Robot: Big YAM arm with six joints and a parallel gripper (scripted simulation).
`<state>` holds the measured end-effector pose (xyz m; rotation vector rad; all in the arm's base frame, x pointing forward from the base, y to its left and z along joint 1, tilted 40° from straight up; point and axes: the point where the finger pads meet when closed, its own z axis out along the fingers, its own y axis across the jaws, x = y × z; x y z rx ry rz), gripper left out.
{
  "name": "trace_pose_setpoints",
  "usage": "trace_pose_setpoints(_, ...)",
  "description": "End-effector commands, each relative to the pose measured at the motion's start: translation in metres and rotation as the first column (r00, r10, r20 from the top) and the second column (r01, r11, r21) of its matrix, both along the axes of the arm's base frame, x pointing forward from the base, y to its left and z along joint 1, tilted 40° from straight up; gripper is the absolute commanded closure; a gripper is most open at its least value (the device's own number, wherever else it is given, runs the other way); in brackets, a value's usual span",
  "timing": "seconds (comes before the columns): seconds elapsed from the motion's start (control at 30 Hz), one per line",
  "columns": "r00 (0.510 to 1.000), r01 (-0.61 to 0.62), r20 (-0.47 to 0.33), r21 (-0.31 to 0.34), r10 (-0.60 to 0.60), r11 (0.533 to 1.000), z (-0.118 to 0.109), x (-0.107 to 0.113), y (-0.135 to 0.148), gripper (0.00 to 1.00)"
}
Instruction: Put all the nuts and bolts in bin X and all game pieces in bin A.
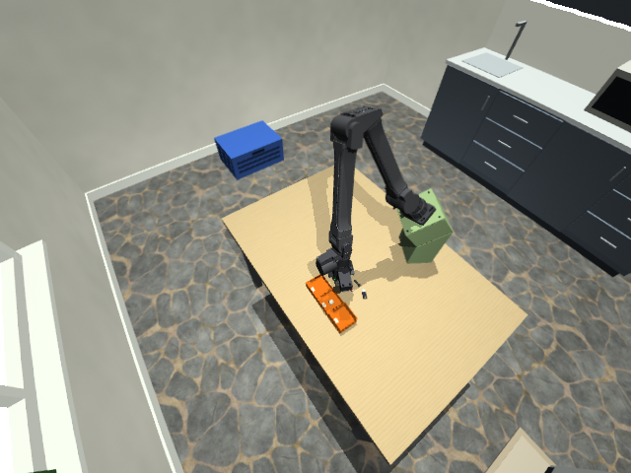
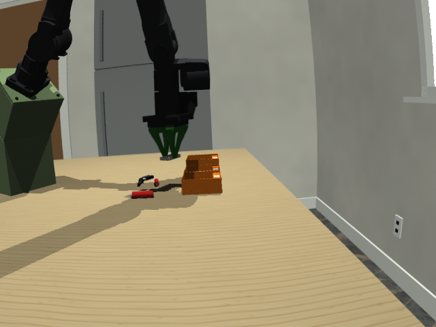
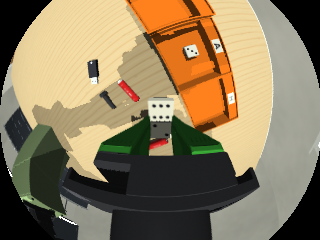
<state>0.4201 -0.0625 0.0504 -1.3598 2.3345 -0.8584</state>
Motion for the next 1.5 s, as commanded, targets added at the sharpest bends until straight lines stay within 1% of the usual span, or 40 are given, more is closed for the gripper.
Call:
trace_pose_setpoints(0.0,0.999,-0.042,0.008,-0.027,0.042,0.999,0.015,0.013,0.009,0.8)
trace_pose_setpoints(0.03,0.996,-0.082,-0.027,-0.053,0.081,0.995,0.01,0.016,0.013,0.8)
trace_pose_setpoints(0.1,0.987,-0.153,-0.063,-0.098,0.148,0.983,0.012,0.025,0.021,0.8)
trace_pose_setpoints(0.27,0.963,-0.258,-0.128,-0.167,0.239,0.952,0.019,0.047,0.042,0.8)
trace_pose_setpoints(0.43,0.918,-0.383,-0.193,-0.219,0.345,0.897,0.027,0.069,0.061,0.8)
trace_pose_setpoints(0.53,0.915,-0.391,-0.196,-0.221,0.352,0.894,0.028,0.07,0.061,0.8)
trace_pose_setpoints(0.57,0.932,-0.357,-0.161,-0.23,0.326,0.906,0.045,0.071,0.046,0.8)
trace_pose_setpoints(0.6,0.928,-0.362,-0.179,-0.224,0.326,0.905,0.037,0.063,0.044,0.8)
trace_pose_setpoints(0.63,0.927,-0.363,-0.186,-0.222,0.326,0.905,0.034,0.059,0.043,0.8)
trace_pose_setpoints(0.83,0.93,-0.359,-0.164,-0.229,0.328,0.905,0.036,0.061,0.042,0.8)
trace_pose_setpoints(0.9,0.924,-0.372,-0.177,-0.226,0.338,0.9,0.028,0.059,0.048,0.8)
trace_pose_setpoints(1.03,0.923,-0.376,-0.178,-0.223,0.342,0.899,0.025,0.057,0.053,0.8)
trace_pose_setpoints(1.13,0.922,-0.378,-0.18,-0.222,0.343,0.899,0.024,0.058,0.054,0.8)
trace_pose_setpoints(1.27,0.922,-0.377,-0.181,-0.219,0.342,0.9,0.025,0.064,0.057,0.8)
trace_pose_setpoints(1.4,0.925,-0.371,-0.175,-0.219,0.338,0.902,0.031,0.067,0.058,0.8)
trace_pose_setpoints(1.47,0.923,-0.373,-0.182,-0.217,0.338,0.902,0.029,0.068,0.059,0.8)
